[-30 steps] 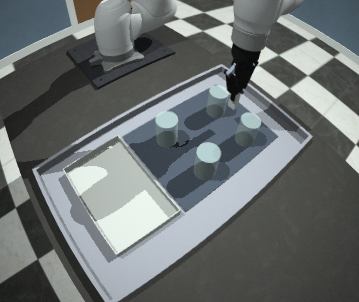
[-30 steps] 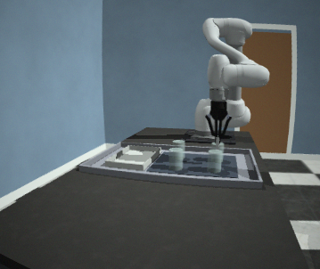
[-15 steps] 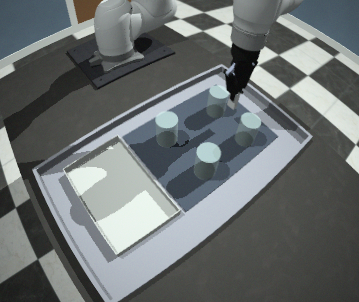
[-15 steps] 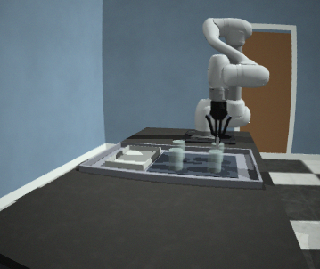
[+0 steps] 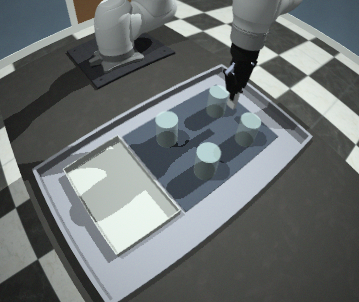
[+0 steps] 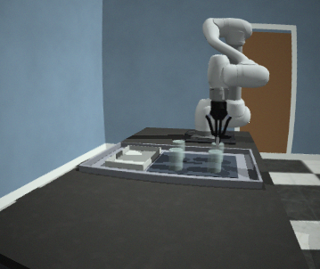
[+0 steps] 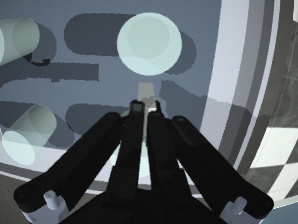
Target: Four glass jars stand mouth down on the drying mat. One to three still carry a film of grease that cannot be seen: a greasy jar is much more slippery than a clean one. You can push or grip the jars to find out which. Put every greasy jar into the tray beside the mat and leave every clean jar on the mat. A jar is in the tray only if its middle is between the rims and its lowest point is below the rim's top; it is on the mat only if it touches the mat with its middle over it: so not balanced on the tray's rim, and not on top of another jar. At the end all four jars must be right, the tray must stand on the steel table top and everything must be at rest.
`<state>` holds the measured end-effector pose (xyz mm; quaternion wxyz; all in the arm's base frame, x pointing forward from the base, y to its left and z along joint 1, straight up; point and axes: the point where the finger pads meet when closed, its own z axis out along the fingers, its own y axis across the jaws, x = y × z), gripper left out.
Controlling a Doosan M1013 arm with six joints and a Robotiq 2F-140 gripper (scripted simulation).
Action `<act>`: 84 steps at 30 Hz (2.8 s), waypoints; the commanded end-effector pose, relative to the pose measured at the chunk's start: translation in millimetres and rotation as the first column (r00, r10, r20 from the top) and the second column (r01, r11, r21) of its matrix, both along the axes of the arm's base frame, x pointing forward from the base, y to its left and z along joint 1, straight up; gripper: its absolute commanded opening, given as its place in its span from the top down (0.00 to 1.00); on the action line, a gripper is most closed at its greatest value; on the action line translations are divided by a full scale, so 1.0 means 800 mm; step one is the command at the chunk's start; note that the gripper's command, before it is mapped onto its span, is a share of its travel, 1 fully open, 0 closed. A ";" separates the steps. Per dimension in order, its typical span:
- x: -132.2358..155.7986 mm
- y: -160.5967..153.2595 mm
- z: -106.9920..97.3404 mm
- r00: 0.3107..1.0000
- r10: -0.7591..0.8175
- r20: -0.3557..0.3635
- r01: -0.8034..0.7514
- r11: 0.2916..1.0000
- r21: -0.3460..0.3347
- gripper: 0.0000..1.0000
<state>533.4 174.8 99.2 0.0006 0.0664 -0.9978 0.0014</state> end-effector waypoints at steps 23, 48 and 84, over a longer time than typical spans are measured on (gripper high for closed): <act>-0.004 0.000 0.000 1.000 0.000 0.000 0.000 1.000 0.000 1.00; -0.007 -0.001 0.000 1.000 0.000 0.000 0.000 1.000 0.000 1.00; -0.012 -0.002 0.000 1.000 0.000 0.000 0.000 1.000 0.000 1.00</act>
